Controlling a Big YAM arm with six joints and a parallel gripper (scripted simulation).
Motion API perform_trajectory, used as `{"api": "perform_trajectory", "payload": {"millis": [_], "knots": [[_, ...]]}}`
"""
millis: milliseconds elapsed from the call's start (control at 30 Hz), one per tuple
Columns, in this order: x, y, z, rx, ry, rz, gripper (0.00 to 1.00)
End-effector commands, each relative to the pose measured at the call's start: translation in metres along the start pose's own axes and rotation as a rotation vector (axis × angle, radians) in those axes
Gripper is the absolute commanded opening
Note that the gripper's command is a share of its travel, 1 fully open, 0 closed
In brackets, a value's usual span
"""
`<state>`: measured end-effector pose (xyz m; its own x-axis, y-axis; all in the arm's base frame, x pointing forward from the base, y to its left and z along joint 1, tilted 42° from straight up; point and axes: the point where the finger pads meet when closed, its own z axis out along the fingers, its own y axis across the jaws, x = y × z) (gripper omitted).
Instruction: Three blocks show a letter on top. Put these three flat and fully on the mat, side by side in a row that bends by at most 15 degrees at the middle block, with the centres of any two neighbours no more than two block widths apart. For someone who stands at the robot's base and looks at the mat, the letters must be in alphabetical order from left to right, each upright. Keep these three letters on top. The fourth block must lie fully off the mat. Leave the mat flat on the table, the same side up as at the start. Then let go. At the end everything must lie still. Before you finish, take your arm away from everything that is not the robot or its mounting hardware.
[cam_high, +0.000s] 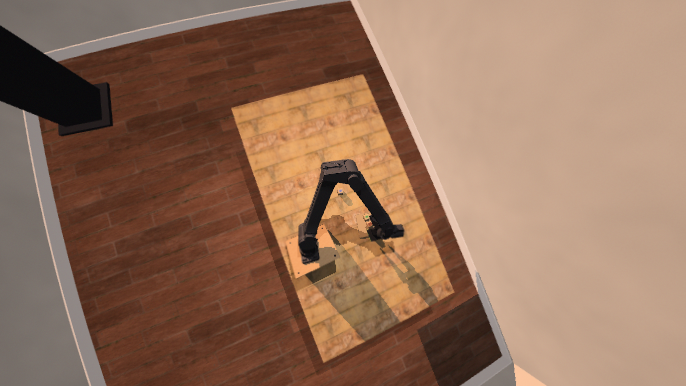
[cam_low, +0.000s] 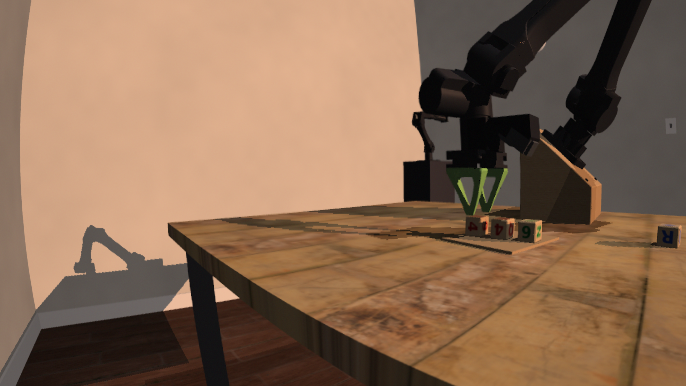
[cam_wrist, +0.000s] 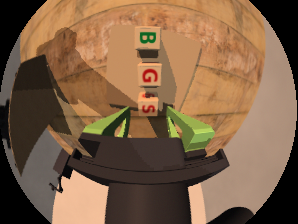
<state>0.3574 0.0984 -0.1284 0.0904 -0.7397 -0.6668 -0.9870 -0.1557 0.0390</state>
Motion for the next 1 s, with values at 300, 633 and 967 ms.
{"api": "perform_trajectory", "payload": {"millis": [300,633,967], "knots": [[0.002,-0.023,-0.028,0.043,0.008,-0.033,0.56],[0.001,-0.024,-0.033,0.048,0.010,-0.035,0.56],[0.002,-0.024,-0.038,0.051,0.011,-0.034,0.56]]}}
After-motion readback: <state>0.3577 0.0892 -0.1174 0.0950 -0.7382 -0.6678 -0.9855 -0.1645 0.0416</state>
